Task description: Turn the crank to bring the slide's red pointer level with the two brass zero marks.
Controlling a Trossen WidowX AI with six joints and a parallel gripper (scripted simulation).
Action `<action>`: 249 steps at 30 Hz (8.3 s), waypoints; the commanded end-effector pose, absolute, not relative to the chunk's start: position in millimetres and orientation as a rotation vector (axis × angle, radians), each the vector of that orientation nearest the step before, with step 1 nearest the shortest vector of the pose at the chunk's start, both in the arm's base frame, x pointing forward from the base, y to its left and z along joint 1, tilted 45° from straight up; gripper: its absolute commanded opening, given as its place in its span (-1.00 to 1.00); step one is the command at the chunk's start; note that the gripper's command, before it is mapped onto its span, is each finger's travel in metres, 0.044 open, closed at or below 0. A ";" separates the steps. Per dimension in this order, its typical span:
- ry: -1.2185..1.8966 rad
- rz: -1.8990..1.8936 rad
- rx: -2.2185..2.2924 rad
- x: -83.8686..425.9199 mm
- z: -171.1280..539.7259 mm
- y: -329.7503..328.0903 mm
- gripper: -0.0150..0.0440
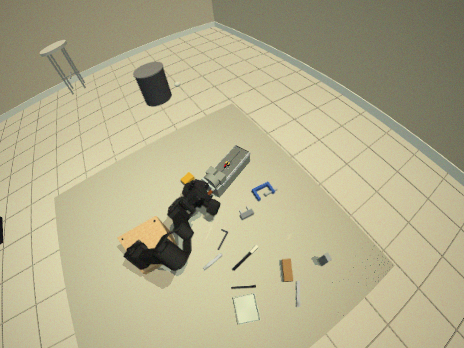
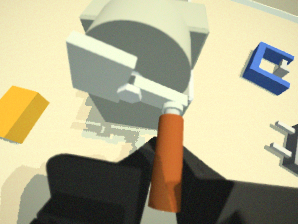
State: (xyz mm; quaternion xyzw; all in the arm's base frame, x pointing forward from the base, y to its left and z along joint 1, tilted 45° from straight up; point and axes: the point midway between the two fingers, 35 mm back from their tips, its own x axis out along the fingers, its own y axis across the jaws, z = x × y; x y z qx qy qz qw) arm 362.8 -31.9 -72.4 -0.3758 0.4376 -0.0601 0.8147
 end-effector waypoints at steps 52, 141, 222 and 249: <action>0.936 -0.115 -0.799 379.5 32.0 73.0 1.00; 0.964 -0.219 -0.746 428.2 23.9 85.7 1.00; 0.939 -0.126 -0.798 363.7 -67.2 -27.2 0.38; 0.939 -0.126 -0.798 361.8 -77.2 -31.5 -0.49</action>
